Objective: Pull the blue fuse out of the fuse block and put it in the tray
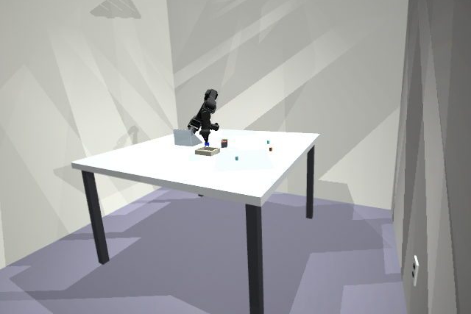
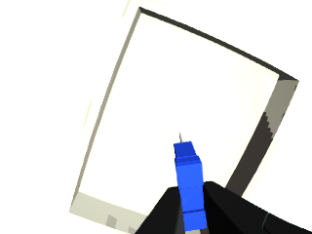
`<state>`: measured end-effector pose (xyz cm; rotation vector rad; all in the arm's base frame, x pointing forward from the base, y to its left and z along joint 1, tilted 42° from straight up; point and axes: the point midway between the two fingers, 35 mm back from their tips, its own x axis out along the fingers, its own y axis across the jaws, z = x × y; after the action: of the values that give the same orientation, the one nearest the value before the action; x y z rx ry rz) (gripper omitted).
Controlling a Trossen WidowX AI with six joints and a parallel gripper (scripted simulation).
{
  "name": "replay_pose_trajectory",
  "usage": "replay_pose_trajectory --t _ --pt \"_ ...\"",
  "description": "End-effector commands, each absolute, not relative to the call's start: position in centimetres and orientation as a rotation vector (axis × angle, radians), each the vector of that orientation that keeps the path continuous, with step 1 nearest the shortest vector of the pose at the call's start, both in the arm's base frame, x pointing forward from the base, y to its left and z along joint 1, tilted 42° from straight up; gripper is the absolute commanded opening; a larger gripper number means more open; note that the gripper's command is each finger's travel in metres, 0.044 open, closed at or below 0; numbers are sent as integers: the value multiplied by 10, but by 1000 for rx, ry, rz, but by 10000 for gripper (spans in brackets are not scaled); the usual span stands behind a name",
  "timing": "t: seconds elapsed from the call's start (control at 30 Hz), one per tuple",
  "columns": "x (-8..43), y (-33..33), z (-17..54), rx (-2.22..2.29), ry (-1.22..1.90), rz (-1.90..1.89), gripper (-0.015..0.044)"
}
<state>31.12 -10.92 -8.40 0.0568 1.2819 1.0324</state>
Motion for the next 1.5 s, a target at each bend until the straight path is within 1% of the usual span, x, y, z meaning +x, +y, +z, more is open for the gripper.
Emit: replay_pose_trajectory --t 0.0,0.2,0.6,0.63,0.77,1.47 --pt "310 -104 -89 63 1281 1031 0" --pt "309 -100 -94 63 1280 1031 0" --pt "310 -102 -92 58 1282 1034 315" --pt "310 -104 -90 58 1282 1033 330" --pt "312 -126 -64 62 1281 1030 330" --pt "312 -125 -65 67 1280 1030 330"
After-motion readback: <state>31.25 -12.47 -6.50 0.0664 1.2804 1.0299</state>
